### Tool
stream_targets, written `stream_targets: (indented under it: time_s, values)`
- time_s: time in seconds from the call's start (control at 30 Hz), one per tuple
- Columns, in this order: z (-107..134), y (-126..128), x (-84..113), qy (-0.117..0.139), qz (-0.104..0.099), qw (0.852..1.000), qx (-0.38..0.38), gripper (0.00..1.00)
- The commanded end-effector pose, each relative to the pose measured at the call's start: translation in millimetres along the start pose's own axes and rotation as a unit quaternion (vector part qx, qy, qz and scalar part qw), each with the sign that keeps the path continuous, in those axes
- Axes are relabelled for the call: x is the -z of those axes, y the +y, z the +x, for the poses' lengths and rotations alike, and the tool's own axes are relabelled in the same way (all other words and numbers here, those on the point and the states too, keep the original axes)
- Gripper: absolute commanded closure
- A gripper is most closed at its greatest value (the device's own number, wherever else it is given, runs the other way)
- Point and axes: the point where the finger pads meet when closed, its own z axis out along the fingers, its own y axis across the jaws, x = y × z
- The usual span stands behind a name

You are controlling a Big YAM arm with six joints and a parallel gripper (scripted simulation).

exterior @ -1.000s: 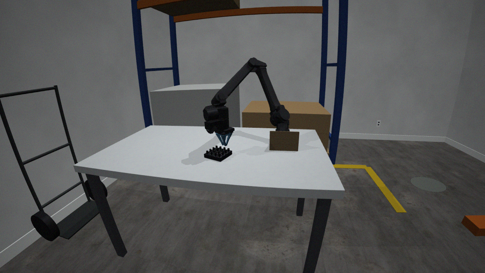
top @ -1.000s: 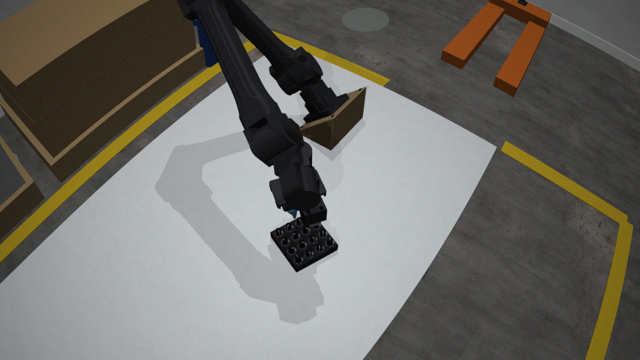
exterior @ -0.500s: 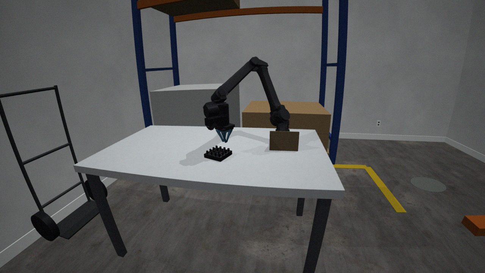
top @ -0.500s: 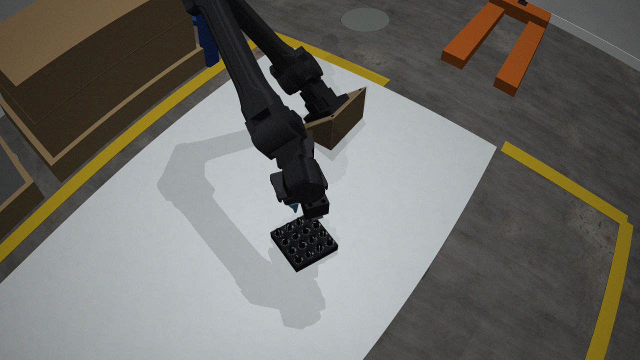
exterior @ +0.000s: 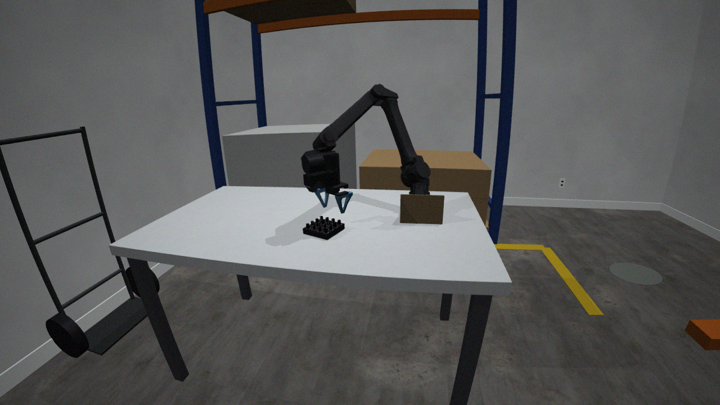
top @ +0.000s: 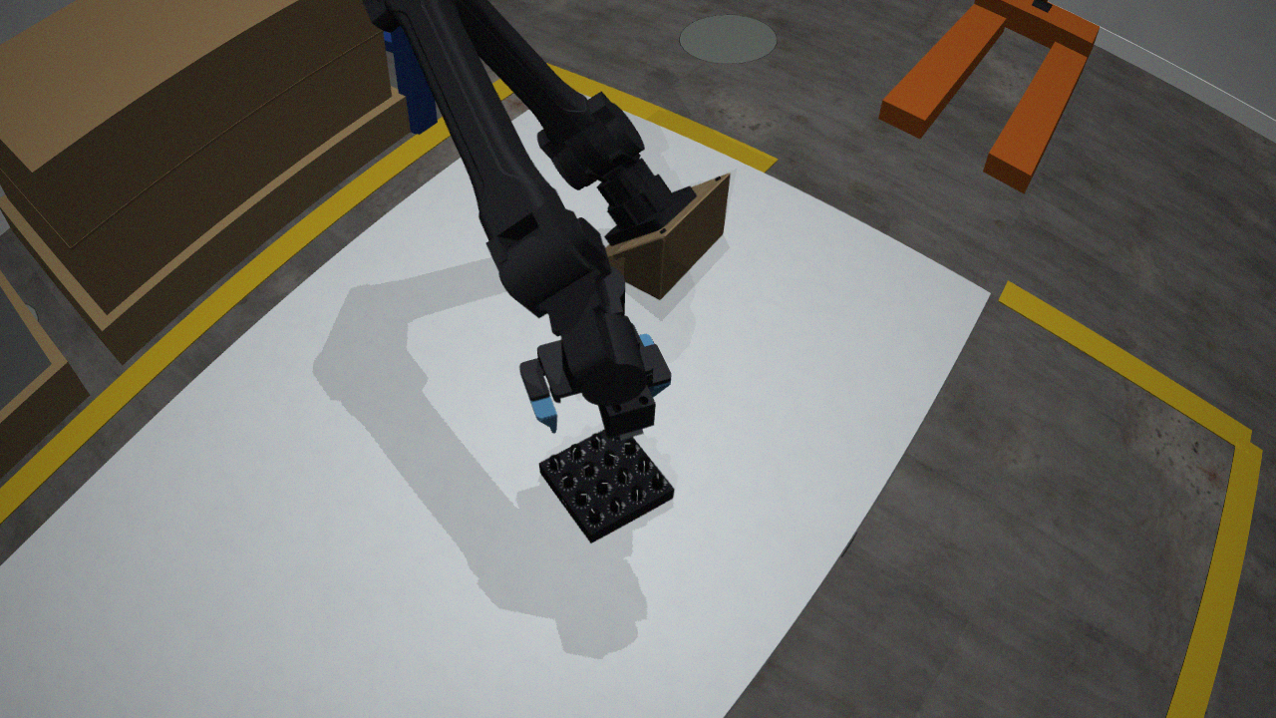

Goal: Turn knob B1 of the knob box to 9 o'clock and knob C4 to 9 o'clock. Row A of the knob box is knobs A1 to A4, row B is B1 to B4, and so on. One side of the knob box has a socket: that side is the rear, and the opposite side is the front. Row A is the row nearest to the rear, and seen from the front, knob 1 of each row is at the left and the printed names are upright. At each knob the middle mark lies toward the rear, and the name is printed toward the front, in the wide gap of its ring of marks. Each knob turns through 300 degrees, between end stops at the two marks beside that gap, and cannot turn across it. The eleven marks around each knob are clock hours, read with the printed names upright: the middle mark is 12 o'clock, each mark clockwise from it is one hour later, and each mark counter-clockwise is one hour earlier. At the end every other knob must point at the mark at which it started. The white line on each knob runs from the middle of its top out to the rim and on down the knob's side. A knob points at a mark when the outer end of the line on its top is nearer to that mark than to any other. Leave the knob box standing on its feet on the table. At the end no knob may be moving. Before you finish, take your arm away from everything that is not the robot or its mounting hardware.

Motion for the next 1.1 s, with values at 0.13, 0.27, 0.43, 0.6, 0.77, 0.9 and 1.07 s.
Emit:
stream_targets:
  time_s: [0.13, 0.27, 0.43, 0.6, 0.77, 0.9, 1.07]
  values:
    - [-18.3, -9.6, 55.5, -0.034, 0.009, 0.999, -0.016, 0.00]
    - [-17.3, -8.9, 78.7, -0.035, 0.008, 0.999, -0.016, 0.00]
    - [-18.5, -2.6, 92.0, -0.023, 0.007, 1.000, -0.008, 0.00]
    - [-14.5, -7.3, 130.0, -0.037, 0.007, 0.999, -0.016, 0.00]
    - [-15.7, -3.0, 143.4, -0.028, 0.007, 1.000, -0.011, 0.00]
    - [1.8, -3.5, 122.5, 0.000, -0.001, 1.000, -0.010, 0.00]
    - [-10.6, -8.8, 132.3, -0.019, -0.001, 1.000, -0.020, 0.00]
